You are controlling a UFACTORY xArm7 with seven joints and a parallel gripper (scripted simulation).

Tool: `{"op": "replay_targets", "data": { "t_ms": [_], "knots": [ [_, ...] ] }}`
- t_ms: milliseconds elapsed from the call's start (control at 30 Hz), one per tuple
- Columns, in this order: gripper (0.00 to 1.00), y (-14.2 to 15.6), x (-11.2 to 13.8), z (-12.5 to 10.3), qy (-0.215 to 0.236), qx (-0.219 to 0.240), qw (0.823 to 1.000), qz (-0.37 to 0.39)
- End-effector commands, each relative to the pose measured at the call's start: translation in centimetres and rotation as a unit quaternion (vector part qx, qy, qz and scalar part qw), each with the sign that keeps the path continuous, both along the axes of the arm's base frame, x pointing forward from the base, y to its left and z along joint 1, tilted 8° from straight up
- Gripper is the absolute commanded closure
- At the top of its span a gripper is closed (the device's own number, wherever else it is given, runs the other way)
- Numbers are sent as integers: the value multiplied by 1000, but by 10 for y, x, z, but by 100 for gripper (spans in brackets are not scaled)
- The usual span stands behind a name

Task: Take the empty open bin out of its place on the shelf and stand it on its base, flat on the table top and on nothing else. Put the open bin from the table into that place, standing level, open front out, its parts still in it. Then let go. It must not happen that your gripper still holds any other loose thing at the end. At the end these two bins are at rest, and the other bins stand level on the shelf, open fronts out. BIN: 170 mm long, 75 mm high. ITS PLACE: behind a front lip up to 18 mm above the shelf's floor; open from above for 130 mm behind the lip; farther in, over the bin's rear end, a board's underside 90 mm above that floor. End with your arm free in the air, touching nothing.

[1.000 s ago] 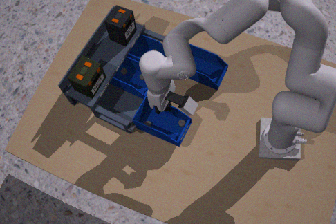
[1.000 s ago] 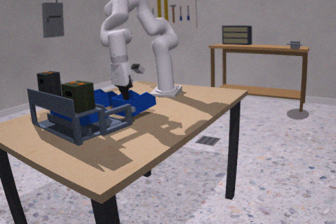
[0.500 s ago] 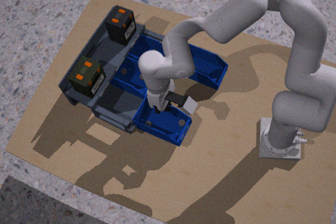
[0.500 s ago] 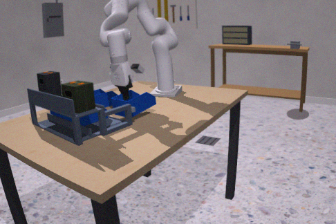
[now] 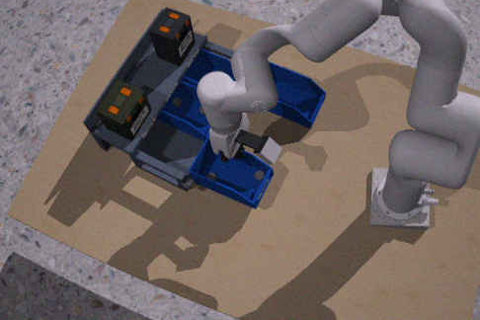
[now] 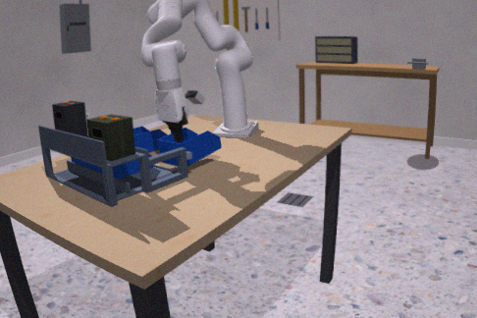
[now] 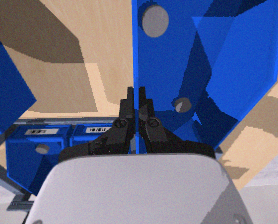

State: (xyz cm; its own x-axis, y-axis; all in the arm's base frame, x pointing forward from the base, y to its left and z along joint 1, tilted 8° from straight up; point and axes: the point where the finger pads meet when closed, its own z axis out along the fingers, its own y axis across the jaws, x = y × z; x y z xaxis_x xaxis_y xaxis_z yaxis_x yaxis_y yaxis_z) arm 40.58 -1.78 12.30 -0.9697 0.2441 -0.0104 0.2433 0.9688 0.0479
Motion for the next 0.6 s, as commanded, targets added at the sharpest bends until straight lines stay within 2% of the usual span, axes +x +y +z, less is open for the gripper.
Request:
{"op": "replay_targets", "data": {
  "t_ms": [0, 567],
  "knots": [
    [100, 0, 2, 1, -2, 0, 1000, 0],
    [100, -2, 10, 2, -2, 0, 1000, 0]
  ]
}}
